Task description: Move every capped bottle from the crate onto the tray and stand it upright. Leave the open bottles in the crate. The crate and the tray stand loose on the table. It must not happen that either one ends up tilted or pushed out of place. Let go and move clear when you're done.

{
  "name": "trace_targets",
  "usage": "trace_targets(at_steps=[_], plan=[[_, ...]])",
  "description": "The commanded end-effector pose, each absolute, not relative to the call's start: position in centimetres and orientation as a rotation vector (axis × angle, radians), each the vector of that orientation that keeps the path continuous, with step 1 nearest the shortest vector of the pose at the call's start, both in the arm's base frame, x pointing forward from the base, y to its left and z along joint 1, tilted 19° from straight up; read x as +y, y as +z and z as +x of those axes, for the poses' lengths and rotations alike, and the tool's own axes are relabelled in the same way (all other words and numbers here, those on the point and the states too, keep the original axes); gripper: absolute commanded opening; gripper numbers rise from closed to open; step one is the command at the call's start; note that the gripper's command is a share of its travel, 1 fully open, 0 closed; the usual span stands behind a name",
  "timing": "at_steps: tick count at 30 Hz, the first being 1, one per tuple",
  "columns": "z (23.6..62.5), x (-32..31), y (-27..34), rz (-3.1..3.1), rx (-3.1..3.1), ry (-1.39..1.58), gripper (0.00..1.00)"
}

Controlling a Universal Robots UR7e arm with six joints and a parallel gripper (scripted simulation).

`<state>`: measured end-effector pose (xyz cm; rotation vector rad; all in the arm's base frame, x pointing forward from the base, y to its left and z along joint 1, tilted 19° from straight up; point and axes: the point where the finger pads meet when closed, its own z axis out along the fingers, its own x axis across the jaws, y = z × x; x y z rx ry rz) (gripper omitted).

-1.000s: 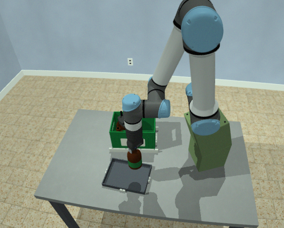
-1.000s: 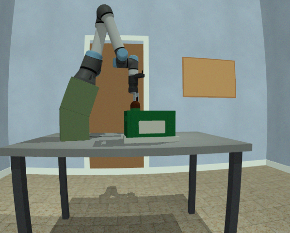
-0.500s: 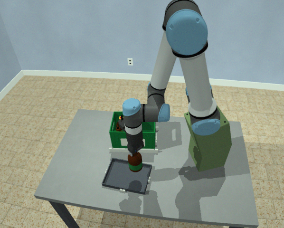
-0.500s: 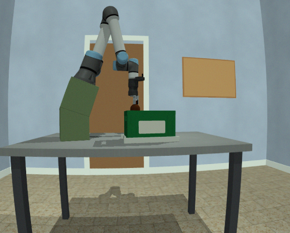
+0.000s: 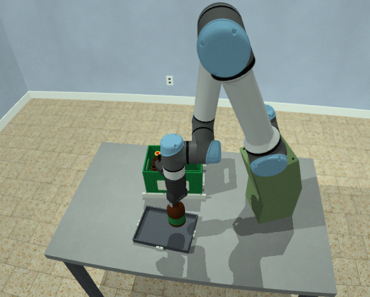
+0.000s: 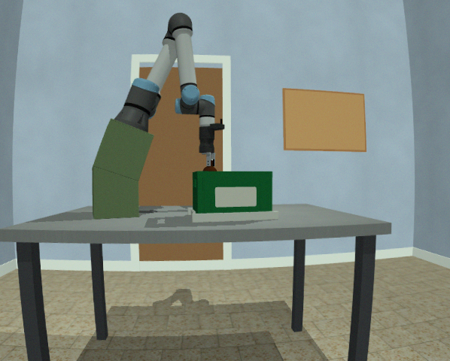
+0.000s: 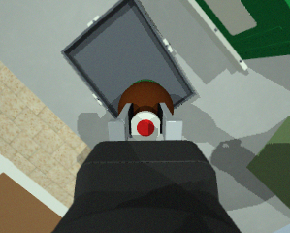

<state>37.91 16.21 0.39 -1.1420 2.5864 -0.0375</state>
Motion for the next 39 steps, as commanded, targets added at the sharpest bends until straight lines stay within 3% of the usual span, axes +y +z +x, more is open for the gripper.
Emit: trace_targets(at_steps=[1, 39], plan=[[38.1, 16.3, 0.2, -1.14, 2.582, -0.04, 0.0], [39.6, 16.8, -4.6, -1.141, 2.582, -0.041, 0.0]])
